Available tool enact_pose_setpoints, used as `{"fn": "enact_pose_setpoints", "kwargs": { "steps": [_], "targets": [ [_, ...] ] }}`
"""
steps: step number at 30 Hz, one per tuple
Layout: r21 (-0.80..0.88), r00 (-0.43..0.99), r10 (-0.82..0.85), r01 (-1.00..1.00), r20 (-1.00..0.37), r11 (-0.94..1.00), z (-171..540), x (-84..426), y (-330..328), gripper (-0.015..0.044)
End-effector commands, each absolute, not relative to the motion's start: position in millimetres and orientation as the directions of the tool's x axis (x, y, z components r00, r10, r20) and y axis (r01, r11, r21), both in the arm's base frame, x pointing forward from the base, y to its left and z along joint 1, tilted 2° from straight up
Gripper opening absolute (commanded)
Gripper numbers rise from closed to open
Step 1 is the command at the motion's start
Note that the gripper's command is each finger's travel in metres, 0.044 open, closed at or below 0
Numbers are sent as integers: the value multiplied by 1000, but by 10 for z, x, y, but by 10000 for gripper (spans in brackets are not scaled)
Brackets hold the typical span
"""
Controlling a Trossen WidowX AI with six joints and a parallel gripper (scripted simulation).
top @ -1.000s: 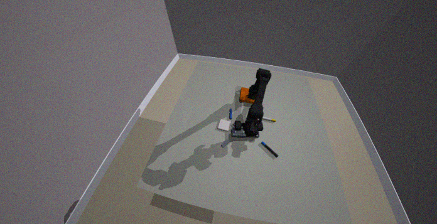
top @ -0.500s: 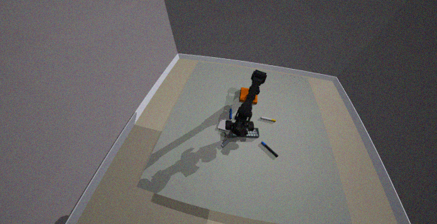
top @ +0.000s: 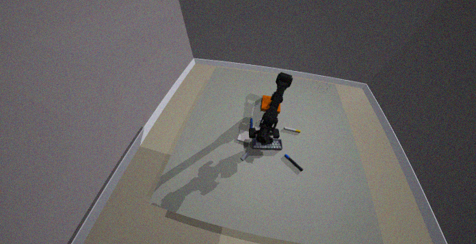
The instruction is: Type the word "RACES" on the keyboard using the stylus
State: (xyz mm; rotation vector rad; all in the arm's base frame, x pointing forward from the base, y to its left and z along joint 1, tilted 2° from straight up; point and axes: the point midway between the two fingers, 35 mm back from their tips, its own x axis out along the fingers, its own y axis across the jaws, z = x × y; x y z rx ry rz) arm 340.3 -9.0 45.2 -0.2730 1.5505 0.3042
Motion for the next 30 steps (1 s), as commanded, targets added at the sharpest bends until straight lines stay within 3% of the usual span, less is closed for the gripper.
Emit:
{"fn": "enact_pose_setpoints", "kwargs": {
  "steps": [1,6,14,26,30],
  "targets": [
    [15,7,19,-354,-1000,935,478,3378,-81,0],
    [18,6,22,-358,-1000,934,481,3359,-24,0],
    [22,5,25,-355,-1000,935,489,3115,620,0],
    [21,5,25,-354,-1000,935,489,3111,630,0],
    [21,5,25,-354,-1000,935,866,3125,624,0]
  ]
}}
